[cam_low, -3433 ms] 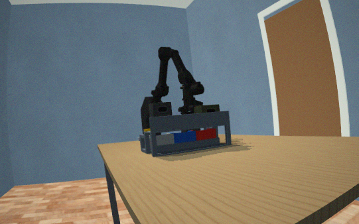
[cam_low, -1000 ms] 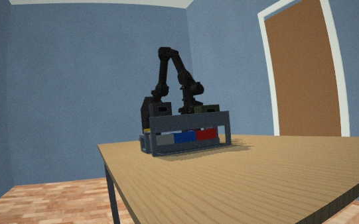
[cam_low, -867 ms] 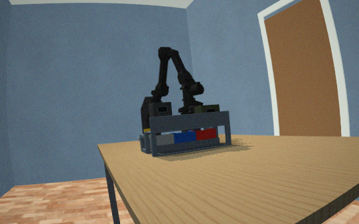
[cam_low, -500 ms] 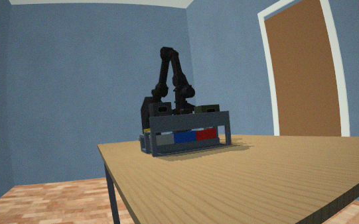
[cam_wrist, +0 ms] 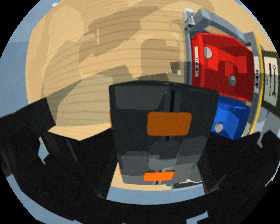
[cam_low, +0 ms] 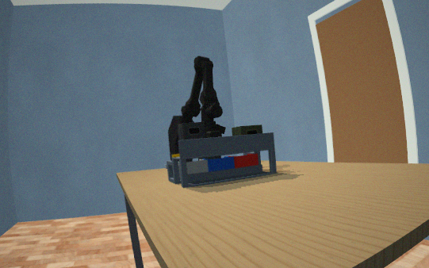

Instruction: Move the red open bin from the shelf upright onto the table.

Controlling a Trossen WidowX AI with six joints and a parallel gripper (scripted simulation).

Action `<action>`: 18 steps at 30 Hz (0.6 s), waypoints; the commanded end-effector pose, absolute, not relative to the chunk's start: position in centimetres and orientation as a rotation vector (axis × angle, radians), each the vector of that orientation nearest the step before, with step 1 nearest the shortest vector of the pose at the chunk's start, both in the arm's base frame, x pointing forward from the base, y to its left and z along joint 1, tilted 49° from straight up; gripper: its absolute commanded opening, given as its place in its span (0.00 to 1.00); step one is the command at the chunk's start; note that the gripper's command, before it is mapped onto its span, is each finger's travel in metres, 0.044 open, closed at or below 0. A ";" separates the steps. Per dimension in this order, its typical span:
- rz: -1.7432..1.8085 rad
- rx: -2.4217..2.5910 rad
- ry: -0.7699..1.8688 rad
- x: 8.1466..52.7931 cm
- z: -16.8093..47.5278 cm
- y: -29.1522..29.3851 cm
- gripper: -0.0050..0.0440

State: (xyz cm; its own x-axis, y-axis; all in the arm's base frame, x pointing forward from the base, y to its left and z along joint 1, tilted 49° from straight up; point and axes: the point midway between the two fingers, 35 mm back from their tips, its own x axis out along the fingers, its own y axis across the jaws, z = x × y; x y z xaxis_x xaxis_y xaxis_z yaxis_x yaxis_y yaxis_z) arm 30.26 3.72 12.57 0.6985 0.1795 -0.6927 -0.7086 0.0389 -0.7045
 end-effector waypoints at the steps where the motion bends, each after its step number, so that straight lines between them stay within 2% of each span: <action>1: 0.698 -1.386 0.401 30.5 14.6 3.8 0.10; 8: 0.698 -1.386 0.401 30.5 14.6 3.8 0.10; 13: 0.698 -1.391 0.404 30.7 13.2 0.0 0.10; 18: 0.698 -1.391 0.404 30.7 13.2 0.0 0.10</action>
State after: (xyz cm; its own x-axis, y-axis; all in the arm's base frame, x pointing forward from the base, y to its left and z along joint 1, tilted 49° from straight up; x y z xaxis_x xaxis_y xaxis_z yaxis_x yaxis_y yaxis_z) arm 30.51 -0.11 11.96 0.7151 0.1855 -0.6739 -0.6909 0.0409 -0.7218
